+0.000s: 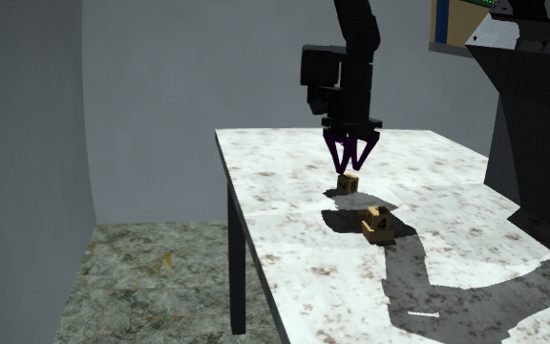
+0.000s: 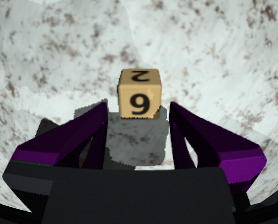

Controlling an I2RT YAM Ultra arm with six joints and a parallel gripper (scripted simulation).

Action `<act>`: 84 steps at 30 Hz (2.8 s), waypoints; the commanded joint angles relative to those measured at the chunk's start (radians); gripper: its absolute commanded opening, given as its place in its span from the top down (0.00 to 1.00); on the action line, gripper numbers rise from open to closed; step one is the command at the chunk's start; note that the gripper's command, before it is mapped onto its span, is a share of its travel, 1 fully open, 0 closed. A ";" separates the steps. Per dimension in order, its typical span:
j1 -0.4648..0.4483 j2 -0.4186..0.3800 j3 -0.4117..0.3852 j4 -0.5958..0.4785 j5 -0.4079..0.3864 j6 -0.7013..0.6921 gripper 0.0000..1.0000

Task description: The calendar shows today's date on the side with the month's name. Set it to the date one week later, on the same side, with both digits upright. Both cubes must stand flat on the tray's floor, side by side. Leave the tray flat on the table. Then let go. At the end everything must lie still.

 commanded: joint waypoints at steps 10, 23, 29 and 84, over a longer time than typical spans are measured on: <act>-0.003 -0.005 -0.001 0.001 0.006 -0.001 0.55; -0.002 -0.004 -0.006 0.006 0.006 -0.001 0.55; -0.002 -0.004 -0.006 0.006 0.006 -0.001 0.55; -0.040 -0.201 -0.117 -0.086 -0.022 -0.025 0.55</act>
